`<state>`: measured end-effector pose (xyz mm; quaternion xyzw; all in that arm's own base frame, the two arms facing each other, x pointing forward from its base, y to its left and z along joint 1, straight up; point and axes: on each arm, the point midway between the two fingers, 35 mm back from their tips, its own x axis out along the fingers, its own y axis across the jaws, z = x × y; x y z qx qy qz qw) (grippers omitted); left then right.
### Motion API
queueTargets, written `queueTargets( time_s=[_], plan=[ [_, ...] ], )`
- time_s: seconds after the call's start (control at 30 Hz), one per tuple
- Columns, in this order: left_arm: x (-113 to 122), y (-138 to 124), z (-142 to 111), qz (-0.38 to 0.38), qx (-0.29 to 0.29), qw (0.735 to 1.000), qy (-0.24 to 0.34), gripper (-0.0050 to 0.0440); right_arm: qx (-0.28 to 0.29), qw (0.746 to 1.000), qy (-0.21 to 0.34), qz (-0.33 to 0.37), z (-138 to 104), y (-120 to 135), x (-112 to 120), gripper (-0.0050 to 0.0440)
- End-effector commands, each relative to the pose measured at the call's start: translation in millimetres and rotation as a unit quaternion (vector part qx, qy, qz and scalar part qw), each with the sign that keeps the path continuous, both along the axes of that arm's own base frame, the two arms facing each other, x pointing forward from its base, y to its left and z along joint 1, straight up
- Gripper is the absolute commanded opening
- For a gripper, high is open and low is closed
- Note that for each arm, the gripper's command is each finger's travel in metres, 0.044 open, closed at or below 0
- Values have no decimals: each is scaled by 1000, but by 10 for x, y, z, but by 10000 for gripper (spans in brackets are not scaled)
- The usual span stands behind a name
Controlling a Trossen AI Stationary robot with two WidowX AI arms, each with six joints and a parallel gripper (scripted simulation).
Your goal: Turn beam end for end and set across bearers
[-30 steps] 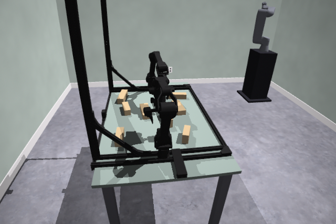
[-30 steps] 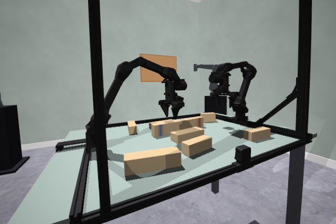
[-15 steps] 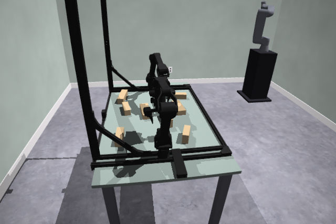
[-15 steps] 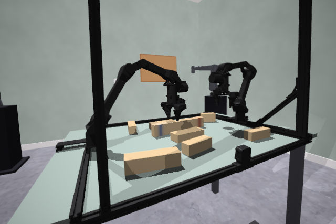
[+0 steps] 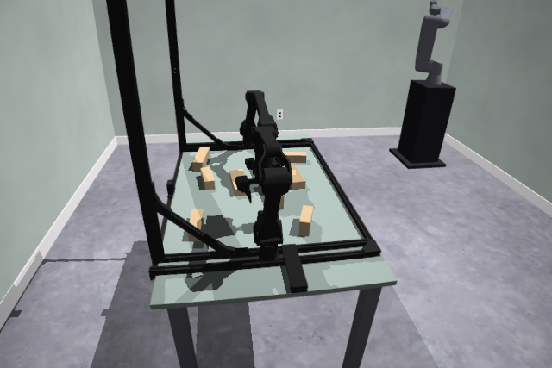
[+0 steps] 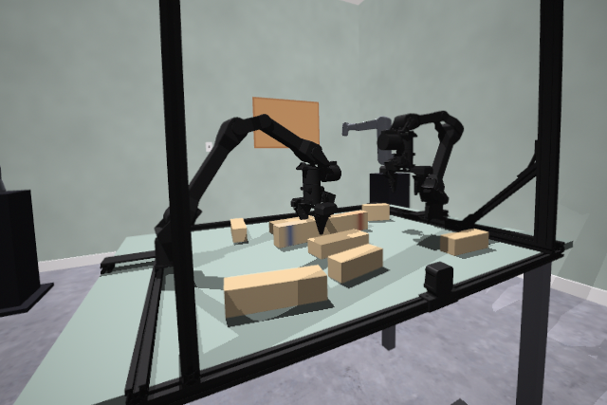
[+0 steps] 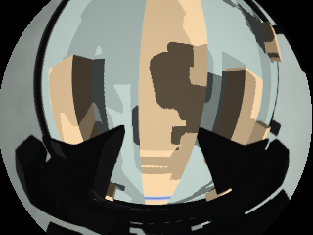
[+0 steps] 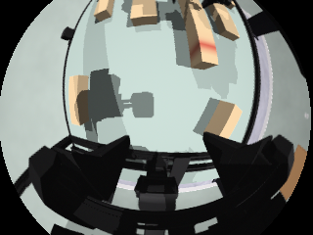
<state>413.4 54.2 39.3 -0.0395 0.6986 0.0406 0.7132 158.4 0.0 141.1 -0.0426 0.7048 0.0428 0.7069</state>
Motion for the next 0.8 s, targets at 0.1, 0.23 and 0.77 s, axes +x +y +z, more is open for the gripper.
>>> queueTargets(
  time_s=[0.1,0.23,0.77],
  plan=[
    [-36,-2,-175,-1,-1,1000,10,410,0,1000,1,-3,-1,0,-9,440],
    [-36,-2,-175,-1,-1,1000,10,410,0,1000,1,-3,-1,0,-9,440],
    [-36,-2,-175,-1,-1,1000,10,235,0,1000,1,-3,-1,0,-9,440]
  ],
)
